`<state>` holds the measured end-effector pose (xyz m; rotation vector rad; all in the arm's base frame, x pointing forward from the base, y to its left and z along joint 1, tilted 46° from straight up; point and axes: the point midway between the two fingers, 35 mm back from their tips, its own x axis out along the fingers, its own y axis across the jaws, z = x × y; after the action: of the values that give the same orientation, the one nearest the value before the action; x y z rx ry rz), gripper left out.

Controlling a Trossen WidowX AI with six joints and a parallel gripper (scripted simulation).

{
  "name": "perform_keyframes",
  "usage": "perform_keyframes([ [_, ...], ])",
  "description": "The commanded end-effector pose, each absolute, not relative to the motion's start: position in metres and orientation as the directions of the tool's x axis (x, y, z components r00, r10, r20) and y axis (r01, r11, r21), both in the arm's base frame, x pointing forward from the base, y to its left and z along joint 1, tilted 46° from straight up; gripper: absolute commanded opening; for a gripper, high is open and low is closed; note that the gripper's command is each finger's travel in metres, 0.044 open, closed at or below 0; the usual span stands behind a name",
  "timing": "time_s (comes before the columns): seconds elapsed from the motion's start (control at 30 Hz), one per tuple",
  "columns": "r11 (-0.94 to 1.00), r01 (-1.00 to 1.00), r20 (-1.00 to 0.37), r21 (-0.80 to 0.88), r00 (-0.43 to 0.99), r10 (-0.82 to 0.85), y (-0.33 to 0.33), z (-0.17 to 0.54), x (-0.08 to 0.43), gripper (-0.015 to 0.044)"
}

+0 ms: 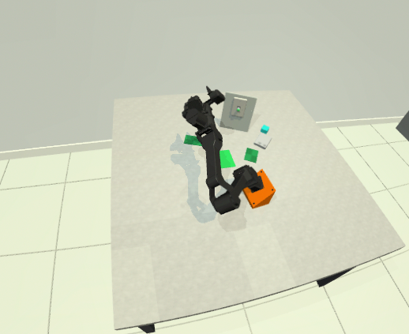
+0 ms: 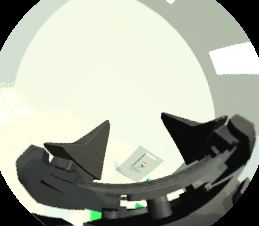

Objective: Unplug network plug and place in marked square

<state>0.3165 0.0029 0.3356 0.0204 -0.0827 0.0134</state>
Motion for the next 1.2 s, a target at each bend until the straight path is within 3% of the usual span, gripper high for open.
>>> perform_keyframes([
  [0.0, 1.0, -0.012, 0.079, 0.017, 0.997, 0.011, 0.003, 0.334, 0.317, 0.0374],
  [0.3, 0.982, 0.047, -0.127, -0.182, 0.989, -0.071, 0.005, 0.25, 0.34, 0.0156],
  [0.9, 0.734, -0.143, -0.486, -0.664, 0.829, -0.278, 0.005, 0.08, 0.313, 0.0156],
  [1.17, 0.698, -0.175, -0.505, -0.694, 0.81, -0.298, 0.004, 0.068, 0.308, 0.0156],
])
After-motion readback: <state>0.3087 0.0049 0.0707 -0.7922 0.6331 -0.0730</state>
